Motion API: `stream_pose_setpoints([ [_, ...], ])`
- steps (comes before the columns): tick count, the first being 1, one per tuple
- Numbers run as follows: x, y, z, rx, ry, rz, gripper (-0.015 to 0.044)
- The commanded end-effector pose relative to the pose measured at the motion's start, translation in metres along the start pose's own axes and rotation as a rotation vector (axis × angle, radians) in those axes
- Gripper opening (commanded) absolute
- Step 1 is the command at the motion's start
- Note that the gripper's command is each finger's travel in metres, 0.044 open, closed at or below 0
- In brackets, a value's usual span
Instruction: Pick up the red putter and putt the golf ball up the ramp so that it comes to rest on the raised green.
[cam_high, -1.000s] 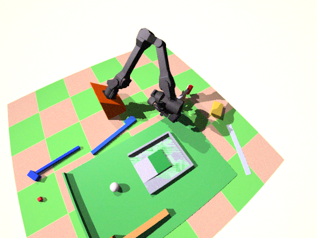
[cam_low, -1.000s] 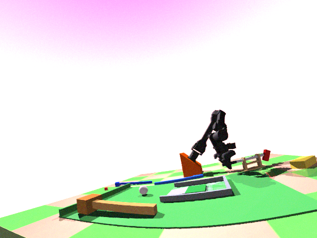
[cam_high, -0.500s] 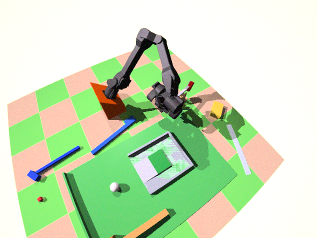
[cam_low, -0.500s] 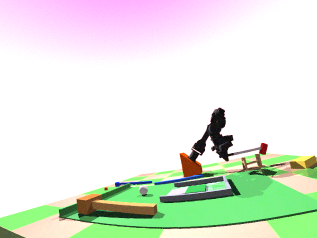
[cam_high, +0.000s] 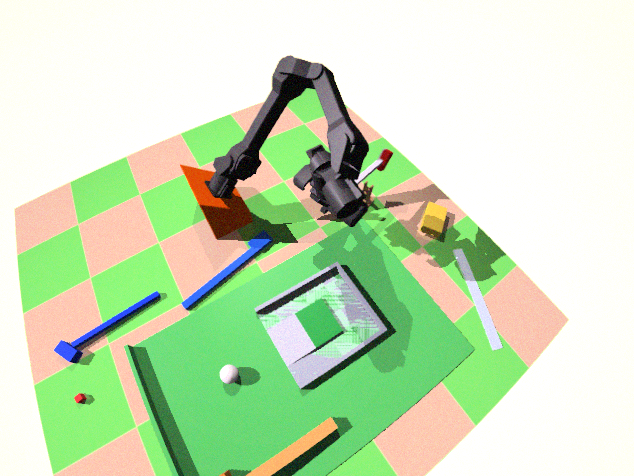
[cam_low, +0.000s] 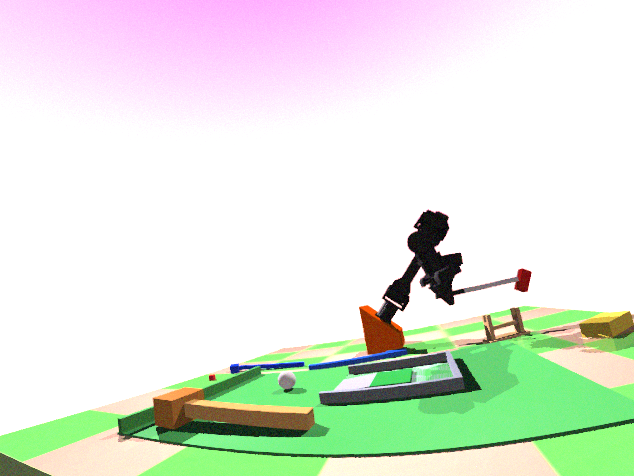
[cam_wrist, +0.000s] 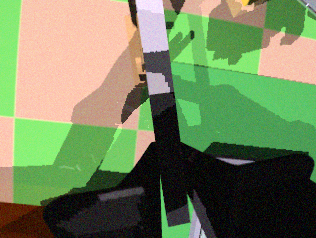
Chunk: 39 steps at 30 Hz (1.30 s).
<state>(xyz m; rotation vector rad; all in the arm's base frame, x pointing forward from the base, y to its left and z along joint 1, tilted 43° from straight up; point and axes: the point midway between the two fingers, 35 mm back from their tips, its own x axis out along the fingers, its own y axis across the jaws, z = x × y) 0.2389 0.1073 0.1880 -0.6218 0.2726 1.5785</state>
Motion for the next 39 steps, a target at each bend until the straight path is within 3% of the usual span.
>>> stream_pose_setpoints([
  [1, -0.004, -0.006, -0.011, 0.051, 0.019, -0.011, 0.0],
  [21, -0.057, -0.036, -0.135, 0.577, 0.159, -0.111, 0.0],
  [39, -0.108, -0.007, -0.259, 1.037, 0.245, -0.199, 0.0],
])
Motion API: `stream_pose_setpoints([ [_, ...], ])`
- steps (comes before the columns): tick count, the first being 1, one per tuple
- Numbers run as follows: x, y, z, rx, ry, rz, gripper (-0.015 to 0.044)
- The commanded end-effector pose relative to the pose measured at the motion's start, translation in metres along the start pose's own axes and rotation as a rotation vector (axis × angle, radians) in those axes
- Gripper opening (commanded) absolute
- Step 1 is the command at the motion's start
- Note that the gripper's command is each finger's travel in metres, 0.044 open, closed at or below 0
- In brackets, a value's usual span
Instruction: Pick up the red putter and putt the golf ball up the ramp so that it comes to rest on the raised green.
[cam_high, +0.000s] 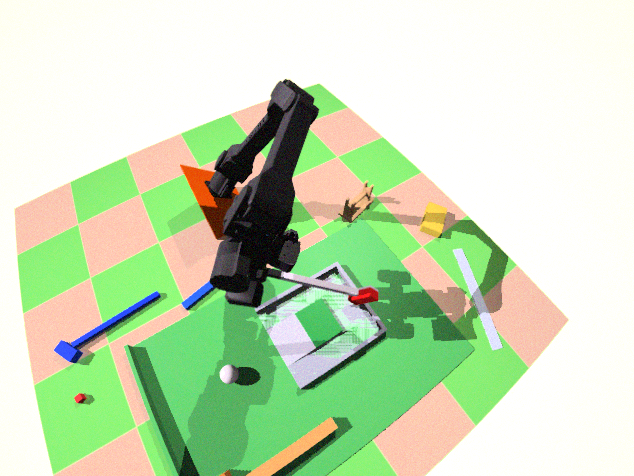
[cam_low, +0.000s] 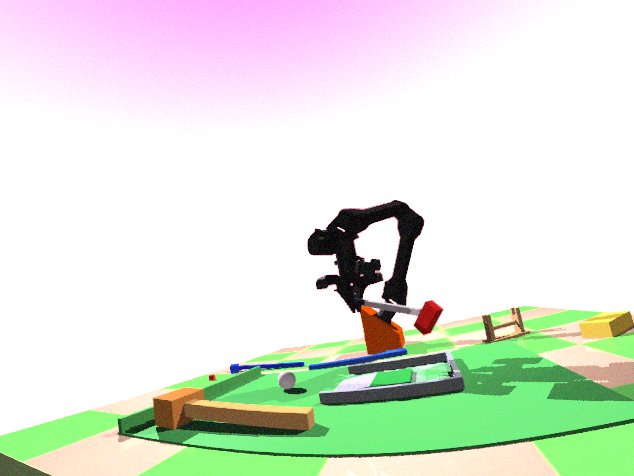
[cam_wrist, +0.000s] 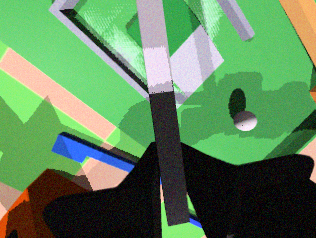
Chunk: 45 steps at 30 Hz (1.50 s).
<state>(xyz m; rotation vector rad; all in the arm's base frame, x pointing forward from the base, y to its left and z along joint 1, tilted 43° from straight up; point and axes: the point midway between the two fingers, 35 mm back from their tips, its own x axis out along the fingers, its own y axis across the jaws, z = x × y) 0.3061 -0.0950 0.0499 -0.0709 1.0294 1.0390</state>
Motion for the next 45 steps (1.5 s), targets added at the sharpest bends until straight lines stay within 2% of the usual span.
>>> stream_pose_setpoints([
  [1, -0.006, -0.02, -0.028, 0.123, 0.016, -0.025, 0.0],
  [17, -0.006, -0.056, -0.133, 0.576, 0.025, -0.012, 0.0],
  [31, 0.001, -0.073, -0.219, 0.865, 0.04, 0.0, 0.0],
  [38, 0.004, -0.074, -0.223, 0.878, 0.041, 0.001, 0.0],
  [45, 0.03, -0.073, -0.224, 0.878, 0.04, 0.001, 0.0],
])
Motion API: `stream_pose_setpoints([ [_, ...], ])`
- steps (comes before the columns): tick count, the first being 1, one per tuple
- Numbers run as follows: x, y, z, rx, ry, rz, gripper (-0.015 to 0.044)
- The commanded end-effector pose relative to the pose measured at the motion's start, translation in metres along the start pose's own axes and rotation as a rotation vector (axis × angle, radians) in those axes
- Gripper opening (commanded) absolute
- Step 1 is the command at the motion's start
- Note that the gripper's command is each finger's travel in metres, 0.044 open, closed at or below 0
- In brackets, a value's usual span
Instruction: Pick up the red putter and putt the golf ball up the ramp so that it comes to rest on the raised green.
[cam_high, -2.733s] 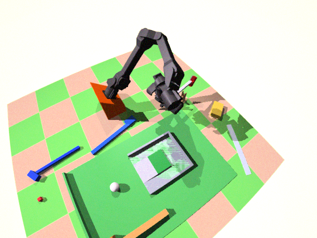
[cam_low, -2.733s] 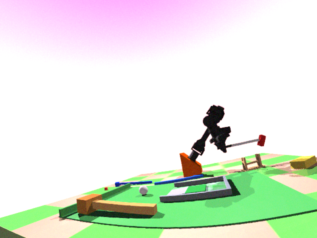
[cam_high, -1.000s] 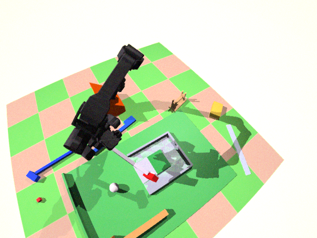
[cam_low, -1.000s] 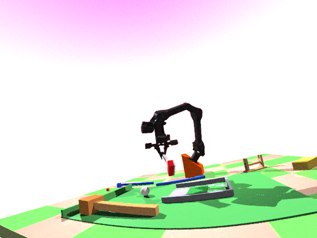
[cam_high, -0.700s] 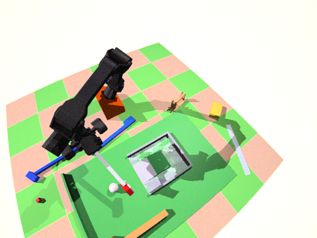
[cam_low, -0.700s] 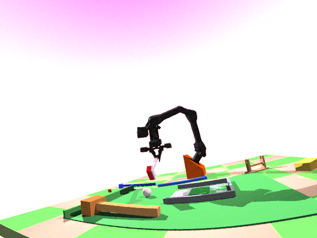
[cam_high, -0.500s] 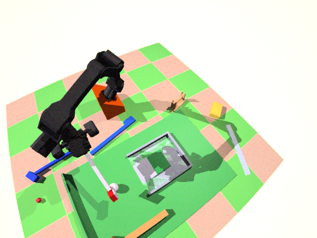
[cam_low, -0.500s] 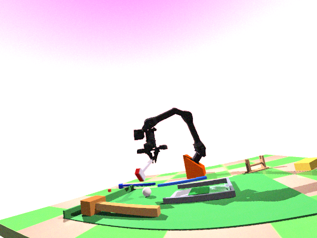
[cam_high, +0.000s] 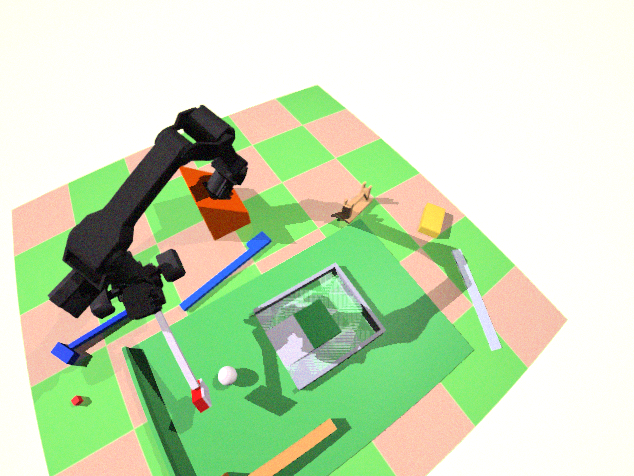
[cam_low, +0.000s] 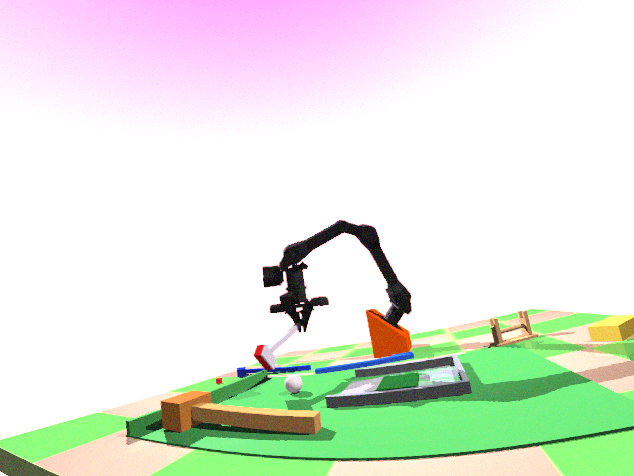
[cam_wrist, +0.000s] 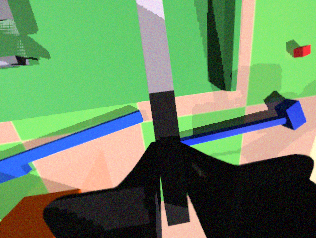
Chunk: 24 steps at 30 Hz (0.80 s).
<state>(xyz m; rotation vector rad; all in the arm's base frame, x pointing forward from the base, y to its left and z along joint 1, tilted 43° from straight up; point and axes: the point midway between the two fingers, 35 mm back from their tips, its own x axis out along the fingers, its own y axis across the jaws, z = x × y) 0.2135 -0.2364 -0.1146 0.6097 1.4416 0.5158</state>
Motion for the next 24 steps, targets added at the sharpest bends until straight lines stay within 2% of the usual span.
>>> stream_pose_setpoints([
  [1, 0.02, 0.001, -0.001, 0.009, -0.002, 0.009, 0.0],
  [24, 0.053, 0.002, -0.001, 0.009, -0.002, 0.01, 0.0],
])
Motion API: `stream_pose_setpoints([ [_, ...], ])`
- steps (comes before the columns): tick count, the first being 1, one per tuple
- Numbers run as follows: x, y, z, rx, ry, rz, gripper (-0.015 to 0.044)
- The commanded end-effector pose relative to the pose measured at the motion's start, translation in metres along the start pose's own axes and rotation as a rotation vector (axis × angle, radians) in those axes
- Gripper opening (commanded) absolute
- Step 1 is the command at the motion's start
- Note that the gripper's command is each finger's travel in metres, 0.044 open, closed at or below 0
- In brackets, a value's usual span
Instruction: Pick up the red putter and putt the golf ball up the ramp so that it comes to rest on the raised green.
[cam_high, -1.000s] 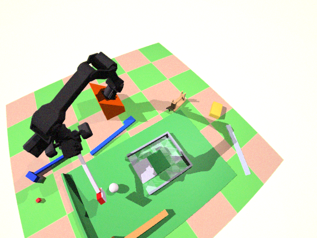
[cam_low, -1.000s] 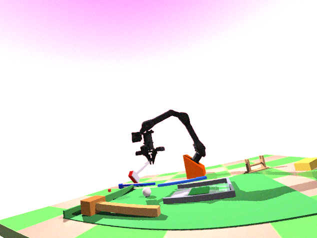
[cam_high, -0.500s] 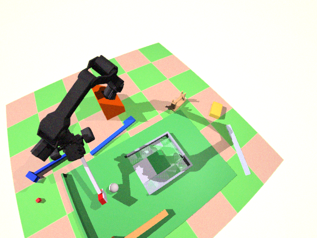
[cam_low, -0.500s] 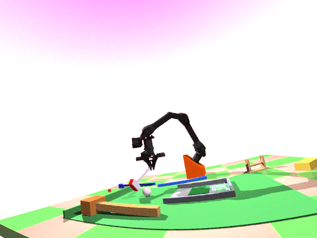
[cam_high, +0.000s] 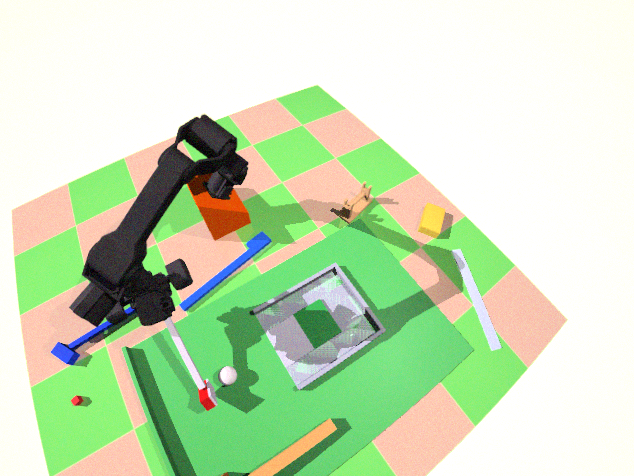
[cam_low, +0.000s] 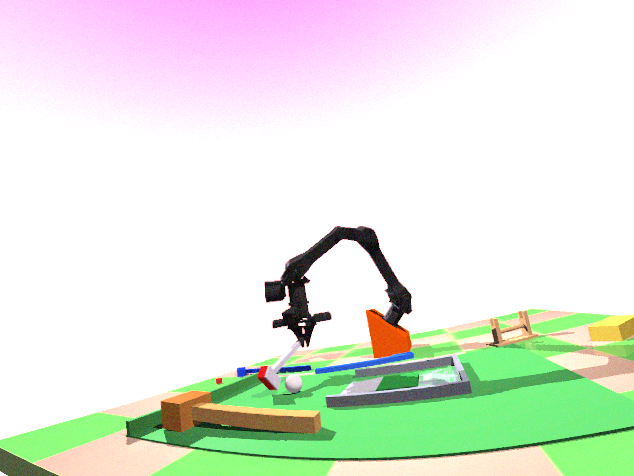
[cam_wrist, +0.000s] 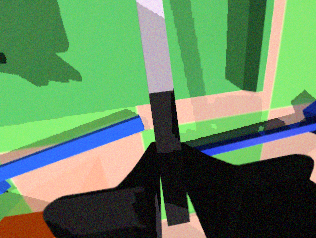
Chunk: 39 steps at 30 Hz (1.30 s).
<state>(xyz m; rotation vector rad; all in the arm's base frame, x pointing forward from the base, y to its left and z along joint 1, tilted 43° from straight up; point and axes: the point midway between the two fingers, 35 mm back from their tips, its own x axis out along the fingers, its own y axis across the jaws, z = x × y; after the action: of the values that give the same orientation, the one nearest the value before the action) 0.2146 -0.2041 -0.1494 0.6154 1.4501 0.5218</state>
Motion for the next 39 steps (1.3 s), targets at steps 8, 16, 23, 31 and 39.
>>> stream_pose_setpoints([
  [8, 0.007, 0.0, 0.0, 0.0, 0.001, 0.001, 0.0],
  [16, 0.007, -0.001, 0.0, 0.0, 0.0, 0.001, 0.0],
  [23, 0.008, -0.021, 0.001, 0.003, -0.008, 0.002, 0.0],
  [31, 0.009, -0.029, 0.001, 0.005, -0.012, 0.002, 0.0],
  [39, 0.009, -0.009, 0.004, 0.009, -0.009, 0.006, 0.0],
])
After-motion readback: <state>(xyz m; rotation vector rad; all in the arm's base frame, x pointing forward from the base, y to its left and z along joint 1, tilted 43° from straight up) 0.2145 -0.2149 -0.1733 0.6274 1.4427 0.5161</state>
